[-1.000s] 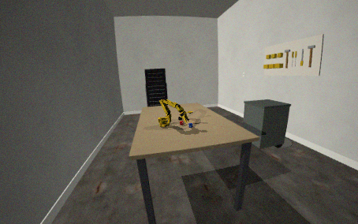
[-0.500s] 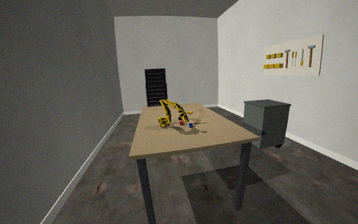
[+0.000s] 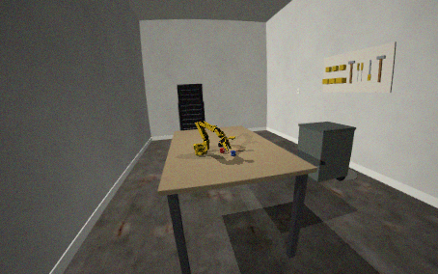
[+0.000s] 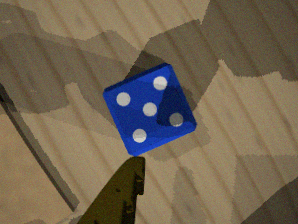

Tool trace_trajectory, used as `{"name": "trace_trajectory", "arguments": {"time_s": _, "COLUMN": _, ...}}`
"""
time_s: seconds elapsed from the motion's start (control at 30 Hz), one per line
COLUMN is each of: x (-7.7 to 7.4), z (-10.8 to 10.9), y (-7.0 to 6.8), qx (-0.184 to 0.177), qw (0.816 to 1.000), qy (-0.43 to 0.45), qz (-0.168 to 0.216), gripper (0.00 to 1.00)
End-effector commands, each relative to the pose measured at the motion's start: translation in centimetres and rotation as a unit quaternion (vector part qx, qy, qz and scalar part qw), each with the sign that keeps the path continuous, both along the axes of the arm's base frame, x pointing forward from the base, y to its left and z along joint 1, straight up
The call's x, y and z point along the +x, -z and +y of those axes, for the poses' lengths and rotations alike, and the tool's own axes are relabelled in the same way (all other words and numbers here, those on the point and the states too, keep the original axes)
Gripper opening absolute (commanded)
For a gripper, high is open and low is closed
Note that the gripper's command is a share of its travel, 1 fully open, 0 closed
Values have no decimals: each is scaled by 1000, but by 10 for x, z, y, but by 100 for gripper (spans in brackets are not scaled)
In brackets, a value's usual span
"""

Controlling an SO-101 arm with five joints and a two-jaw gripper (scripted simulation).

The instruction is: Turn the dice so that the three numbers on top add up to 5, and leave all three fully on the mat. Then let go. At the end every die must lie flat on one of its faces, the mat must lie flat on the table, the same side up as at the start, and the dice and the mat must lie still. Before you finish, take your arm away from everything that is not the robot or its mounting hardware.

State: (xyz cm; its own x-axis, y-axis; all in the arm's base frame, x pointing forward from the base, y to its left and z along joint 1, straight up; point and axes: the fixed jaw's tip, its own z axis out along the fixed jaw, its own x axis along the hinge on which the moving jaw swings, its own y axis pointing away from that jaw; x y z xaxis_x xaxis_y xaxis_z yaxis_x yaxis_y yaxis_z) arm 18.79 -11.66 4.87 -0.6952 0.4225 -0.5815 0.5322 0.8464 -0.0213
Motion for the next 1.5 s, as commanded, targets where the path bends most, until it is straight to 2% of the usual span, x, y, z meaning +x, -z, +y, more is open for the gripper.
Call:
{"name": "trace_trajectory", "arguments": {"time_s": 0.0, "x": 2, "z": -4, "y": -4, "qx": -6, "qw": 1000, "qy": 7, "qz": -13, "gripper": 35}}
{"name": "trace_trajectory", "arguments": {"time_s": 1.1, "x": 2, "z": -3, "y": -5, "qx": -6, "qw": 1000, "qy": 6, "qz": -13, "gripper": 35}}
{"name": "trace_trajectory", "arguments": {"time_s": 1.47, "x": -11, "z": 18, "y": -15, "qx": -4, "qw": 1000, "qy": -21, "qz": -10, "gripper": 35}}
